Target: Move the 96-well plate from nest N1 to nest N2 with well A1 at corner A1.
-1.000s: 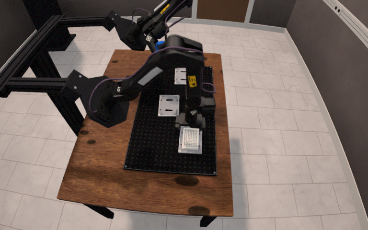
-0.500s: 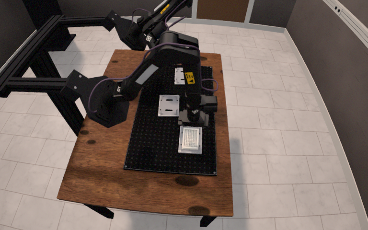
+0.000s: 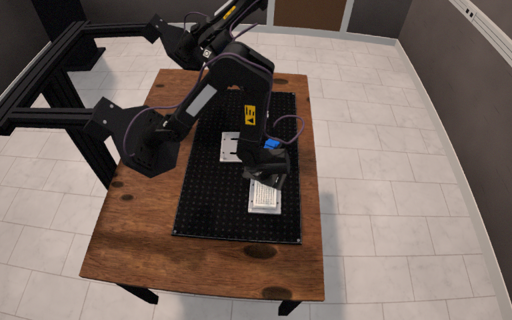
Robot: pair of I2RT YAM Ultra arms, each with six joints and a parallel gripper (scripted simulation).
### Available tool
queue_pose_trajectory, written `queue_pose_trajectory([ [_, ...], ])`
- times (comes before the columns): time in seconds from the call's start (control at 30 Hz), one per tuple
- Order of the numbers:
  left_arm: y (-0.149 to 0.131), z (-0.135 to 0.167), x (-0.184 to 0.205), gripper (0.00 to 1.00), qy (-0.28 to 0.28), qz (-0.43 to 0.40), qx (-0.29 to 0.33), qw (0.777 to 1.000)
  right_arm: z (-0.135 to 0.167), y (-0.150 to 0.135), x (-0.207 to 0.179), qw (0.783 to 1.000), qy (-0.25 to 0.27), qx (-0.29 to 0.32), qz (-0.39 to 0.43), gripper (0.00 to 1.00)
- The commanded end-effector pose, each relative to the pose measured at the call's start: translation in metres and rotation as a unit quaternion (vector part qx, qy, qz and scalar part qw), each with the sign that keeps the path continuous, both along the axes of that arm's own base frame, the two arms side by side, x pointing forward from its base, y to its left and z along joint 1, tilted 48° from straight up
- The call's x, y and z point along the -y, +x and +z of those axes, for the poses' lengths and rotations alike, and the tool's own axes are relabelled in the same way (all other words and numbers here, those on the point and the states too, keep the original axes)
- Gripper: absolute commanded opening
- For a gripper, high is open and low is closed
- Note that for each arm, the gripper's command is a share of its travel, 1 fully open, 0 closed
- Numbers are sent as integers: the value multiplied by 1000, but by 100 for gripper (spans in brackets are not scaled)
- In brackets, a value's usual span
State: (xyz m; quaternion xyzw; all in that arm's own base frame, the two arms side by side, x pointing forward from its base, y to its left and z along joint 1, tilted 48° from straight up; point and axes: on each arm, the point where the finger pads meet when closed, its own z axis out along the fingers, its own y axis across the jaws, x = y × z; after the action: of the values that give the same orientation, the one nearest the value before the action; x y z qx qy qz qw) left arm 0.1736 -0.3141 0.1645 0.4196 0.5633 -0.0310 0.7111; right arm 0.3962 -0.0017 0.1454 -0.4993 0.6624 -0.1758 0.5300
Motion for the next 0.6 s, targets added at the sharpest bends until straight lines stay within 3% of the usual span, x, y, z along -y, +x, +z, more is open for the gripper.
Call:
queue_pose_trajectory([
  [0.0,-4,-4,1,100,9,-8,2,1000,16,5,-8,994,81,69,30,100],
  [0.23,-4,-4,1,100,9,-8,2,1000,6,-1,2,981,166,93,30,100],
  [0.57,-4,-4,1,100,9,-8,2,1000,-12,-4,6,976,201,81,23,100],
])
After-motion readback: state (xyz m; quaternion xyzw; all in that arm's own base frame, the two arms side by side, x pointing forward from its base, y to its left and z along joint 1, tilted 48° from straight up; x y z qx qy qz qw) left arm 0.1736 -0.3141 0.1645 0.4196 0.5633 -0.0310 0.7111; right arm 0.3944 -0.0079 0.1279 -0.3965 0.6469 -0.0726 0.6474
